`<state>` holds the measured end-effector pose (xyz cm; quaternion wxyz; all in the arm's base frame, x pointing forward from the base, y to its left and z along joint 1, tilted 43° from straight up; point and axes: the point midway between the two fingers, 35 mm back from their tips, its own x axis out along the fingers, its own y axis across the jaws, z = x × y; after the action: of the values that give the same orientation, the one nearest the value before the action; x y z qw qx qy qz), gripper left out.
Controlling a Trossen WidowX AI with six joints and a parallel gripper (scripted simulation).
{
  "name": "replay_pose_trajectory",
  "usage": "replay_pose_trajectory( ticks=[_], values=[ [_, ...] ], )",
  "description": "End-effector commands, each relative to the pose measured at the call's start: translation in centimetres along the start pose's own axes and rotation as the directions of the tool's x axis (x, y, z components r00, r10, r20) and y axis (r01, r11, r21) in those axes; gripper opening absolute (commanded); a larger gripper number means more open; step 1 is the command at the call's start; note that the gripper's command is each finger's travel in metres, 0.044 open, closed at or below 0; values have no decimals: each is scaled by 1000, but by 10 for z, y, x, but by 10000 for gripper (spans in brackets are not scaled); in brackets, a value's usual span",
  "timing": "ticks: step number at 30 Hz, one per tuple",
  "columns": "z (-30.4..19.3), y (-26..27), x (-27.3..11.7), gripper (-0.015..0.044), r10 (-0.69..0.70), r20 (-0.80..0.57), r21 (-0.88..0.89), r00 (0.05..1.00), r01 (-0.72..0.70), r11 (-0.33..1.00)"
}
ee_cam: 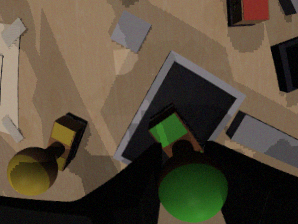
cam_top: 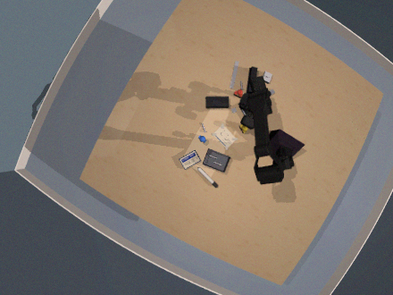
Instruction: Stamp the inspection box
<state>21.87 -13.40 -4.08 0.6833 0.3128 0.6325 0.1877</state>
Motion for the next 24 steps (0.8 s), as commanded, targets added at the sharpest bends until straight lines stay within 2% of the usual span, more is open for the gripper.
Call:
replay_pose_trajectory(
  ticks=[1, 24],
  values=[
    [0, 1, 4, 0, 5, 4, 8, 1000, -5, 1000],
    [0, 1, 9, 0, 5, 4, 0, 1000, -5, 1000]
  ],
)
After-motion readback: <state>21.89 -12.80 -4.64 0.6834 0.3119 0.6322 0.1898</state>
